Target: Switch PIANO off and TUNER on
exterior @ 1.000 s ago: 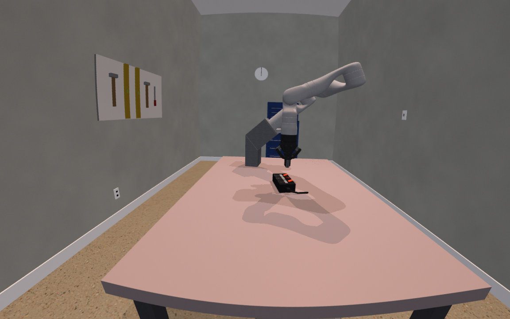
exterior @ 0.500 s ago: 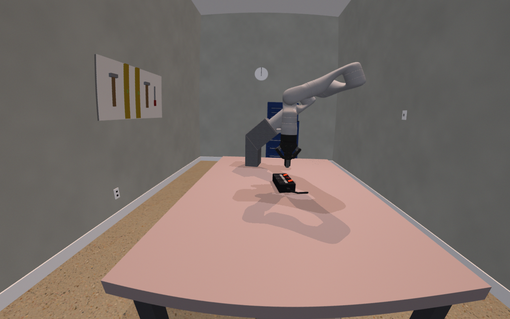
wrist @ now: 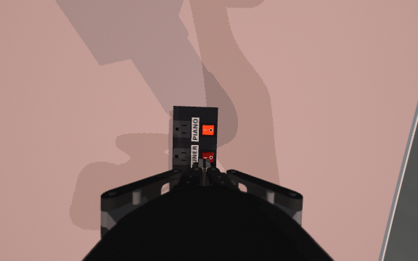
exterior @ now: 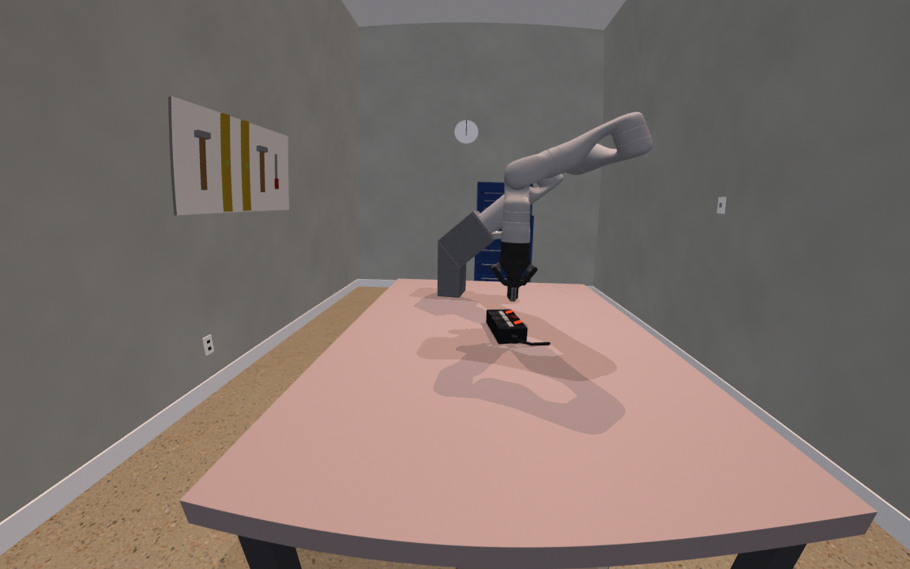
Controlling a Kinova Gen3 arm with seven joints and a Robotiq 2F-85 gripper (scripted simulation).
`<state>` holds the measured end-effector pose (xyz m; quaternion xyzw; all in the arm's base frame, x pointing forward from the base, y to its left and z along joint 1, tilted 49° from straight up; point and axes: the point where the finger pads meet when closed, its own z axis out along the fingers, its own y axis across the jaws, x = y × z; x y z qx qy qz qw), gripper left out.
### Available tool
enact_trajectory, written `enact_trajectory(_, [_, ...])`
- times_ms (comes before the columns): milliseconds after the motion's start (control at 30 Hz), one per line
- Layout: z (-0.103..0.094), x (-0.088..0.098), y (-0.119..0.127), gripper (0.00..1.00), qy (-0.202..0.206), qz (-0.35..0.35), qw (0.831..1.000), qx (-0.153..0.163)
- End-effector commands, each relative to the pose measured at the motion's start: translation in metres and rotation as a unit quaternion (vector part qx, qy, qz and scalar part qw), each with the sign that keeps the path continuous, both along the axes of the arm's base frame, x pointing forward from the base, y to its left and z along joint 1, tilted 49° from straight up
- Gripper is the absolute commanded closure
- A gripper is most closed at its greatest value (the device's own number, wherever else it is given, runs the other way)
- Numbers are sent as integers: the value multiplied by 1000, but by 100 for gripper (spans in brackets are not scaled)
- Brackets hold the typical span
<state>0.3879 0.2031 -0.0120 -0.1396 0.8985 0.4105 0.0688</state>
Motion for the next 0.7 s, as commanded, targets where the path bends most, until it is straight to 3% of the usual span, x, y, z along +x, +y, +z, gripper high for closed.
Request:
enact_trajectory(0, [-2, 0, 2, 100, 1, 1, 1000, 0])
enact_trajectory(667, [-17, 0, 19, 100, 1, 1, 1000, 0])
